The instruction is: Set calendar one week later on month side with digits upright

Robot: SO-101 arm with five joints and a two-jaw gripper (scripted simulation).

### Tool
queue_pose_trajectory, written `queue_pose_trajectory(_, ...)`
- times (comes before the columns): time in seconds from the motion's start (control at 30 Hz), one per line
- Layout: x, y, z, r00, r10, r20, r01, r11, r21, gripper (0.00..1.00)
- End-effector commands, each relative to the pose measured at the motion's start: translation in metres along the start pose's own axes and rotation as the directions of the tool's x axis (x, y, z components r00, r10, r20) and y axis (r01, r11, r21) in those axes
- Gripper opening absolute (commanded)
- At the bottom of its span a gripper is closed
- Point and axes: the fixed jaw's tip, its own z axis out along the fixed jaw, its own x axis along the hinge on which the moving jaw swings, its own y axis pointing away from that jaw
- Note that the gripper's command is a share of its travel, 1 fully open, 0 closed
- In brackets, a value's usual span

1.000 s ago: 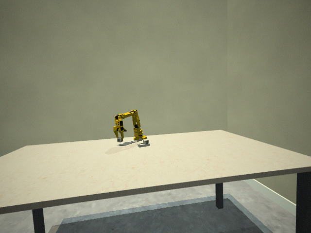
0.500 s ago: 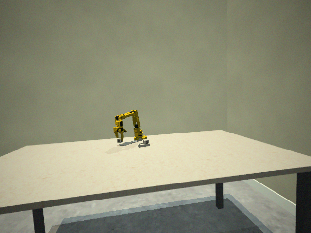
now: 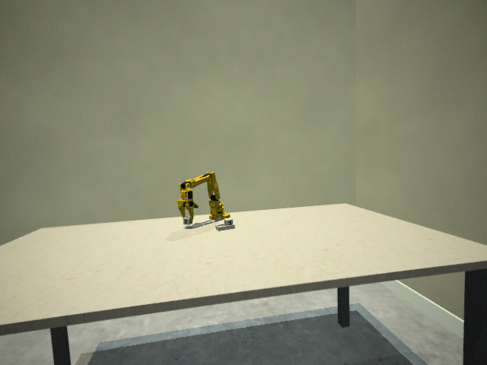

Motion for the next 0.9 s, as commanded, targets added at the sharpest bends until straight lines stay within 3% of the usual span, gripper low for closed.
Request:
queue_pose_trajectory(0.0, 0.0036, 0.0027, -0.0052, 0.999, -0.003, -0.039, 0.003, 1.000, -0.013, 0.00)
queue_pose_trajectory(0.87, 0.0039, 0.0028, 0.0034, 0.999, -0.003, -0.039, 0.003, 1.000, -0.012, 0.00)
